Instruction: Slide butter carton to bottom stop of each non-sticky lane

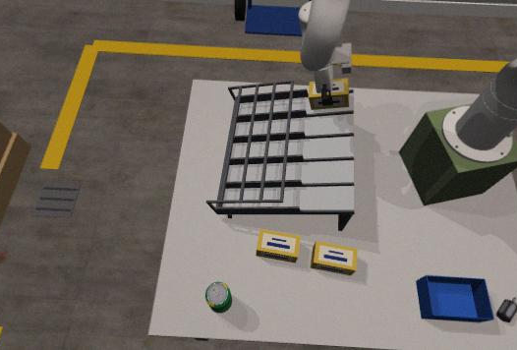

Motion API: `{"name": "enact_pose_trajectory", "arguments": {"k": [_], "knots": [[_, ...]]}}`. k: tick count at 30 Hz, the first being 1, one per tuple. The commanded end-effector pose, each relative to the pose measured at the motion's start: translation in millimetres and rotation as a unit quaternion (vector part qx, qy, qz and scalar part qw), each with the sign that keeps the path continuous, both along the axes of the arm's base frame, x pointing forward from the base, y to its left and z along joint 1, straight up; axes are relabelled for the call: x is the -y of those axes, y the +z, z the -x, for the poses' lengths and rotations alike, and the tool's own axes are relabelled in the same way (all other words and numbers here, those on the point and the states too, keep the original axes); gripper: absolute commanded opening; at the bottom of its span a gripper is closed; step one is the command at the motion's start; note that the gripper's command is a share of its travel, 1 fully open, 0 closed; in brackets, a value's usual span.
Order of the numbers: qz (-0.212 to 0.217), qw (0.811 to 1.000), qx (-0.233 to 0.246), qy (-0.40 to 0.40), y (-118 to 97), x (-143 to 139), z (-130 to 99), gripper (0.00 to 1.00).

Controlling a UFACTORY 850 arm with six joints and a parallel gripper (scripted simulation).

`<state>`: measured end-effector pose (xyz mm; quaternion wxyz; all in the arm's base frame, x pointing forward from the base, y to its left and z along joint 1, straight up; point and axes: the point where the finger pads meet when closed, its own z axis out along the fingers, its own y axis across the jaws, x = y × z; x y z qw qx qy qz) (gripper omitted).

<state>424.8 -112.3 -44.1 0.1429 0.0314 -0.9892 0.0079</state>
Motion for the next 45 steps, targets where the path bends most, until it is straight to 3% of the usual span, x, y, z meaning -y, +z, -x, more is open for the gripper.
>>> {"name": "enact_pose_trajectory", "arguments": {"k": [1,45], "knots": [[0.0,1.0,0.001,0.0,-0.4,0.5,-0.6,0.0],[0.0,1.0,0.001,0.0,-5.4,-0.2,0.6,0.0]]}}
